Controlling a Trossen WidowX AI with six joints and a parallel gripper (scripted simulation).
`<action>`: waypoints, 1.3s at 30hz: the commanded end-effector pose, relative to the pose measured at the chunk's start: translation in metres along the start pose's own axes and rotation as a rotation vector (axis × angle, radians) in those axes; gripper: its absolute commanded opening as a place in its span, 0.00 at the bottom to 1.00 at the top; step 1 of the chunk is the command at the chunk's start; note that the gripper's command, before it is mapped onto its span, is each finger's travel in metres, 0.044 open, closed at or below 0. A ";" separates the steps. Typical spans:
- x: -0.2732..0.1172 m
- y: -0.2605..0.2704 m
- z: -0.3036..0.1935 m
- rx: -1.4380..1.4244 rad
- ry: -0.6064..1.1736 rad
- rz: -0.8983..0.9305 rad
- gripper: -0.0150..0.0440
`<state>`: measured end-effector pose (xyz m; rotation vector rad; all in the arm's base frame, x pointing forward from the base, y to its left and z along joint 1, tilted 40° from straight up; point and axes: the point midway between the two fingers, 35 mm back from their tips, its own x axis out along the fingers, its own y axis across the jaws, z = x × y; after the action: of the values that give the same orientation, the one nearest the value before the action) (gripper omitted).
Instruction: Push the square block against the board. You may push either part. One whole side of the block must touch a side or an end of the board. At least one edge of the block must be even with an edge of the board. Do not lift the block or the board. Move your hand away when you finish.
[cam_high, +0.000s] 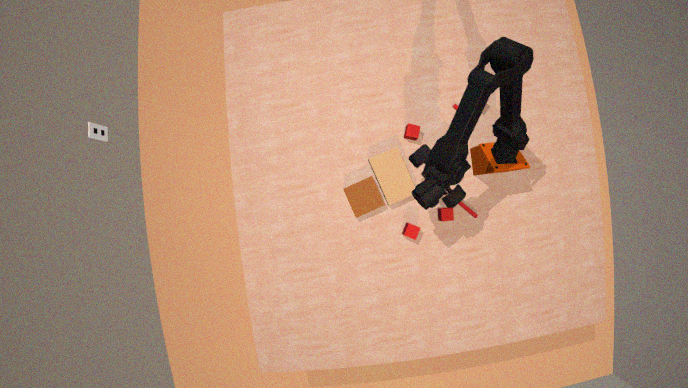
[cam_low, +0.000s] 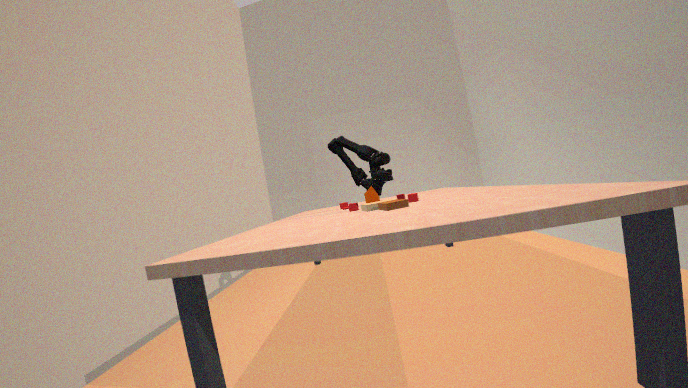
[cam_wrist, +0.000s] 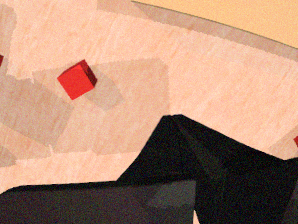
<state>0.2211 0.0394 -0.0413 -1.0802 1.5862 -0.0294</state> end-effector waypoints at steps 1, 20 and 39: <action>-0.003 0.001 0.014 -0.137 -0.006 0.001 0.25; -0.007 0.012 0.071 -0.785 -0.011 -0.002 0.25; -0.006 0.025 0.108 -1.283 -0.010 0.001 0.25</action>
<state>0.2884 0.1103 -0.0859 -1.9820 1.5520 1.0755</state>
